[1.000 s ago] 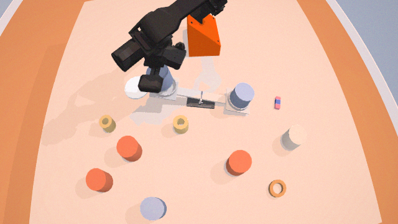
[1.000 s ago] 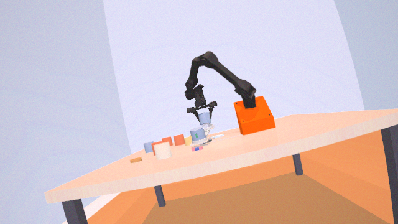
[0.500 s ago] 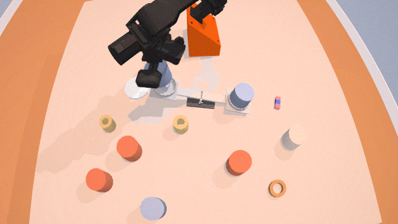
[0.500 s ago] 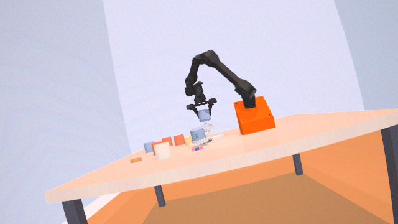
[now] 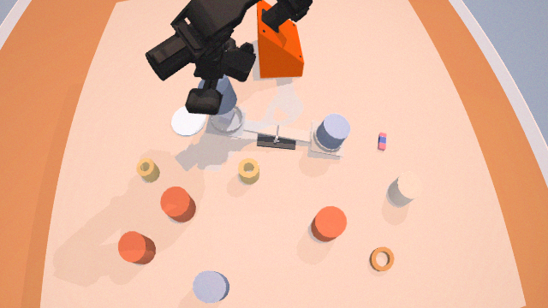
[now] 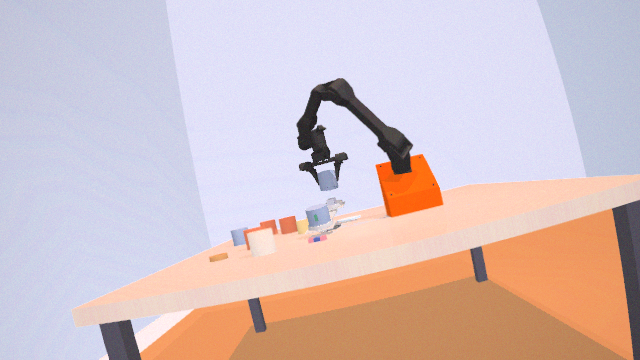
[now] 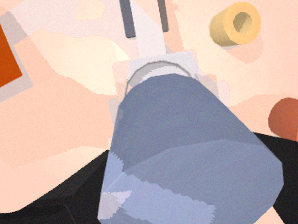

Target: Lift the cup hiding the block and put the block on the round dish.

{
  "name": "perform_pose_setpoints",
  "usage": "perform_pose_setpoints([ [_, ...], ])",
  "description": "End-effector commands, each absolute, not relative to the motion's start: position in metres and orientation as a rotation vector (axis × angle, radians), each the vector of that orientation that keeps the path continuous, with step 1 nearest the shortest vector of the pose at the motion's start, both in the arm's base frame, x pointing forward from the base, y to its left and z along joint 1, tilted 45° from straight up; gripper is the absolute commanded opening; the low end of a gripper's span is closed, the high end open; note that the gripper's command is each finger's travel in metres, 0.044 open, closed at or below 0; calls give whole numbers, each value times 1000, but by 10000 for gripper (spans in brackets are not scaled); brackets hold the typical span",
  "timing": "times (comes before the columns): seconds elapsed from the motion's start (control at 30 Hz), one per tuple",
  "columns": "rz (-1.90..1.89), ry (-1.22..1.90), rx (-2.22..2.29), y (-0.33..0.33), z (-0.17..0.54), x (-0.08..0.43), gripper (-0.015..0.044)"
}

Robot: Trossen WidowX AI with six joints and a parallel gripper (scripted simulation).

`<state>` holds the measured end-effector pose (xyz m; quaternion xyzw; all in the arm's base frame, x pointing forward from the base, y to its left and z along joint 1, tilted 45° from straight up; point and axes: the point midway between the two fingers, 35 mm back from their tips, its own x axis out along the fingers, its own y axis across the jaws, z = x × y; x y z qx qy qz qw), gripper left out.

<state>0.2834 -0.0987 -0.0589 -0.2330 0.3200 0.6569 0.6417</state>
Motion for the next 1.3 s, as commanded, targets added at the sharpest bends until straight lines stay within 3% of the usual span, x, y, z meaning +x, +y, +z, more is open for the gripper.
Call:
perform_pose_setpoints([
  [0.0,1491,727,-550,-106,-52,286,0],
  [1.27,1498,728,-531,-105,-51,282,0],
])
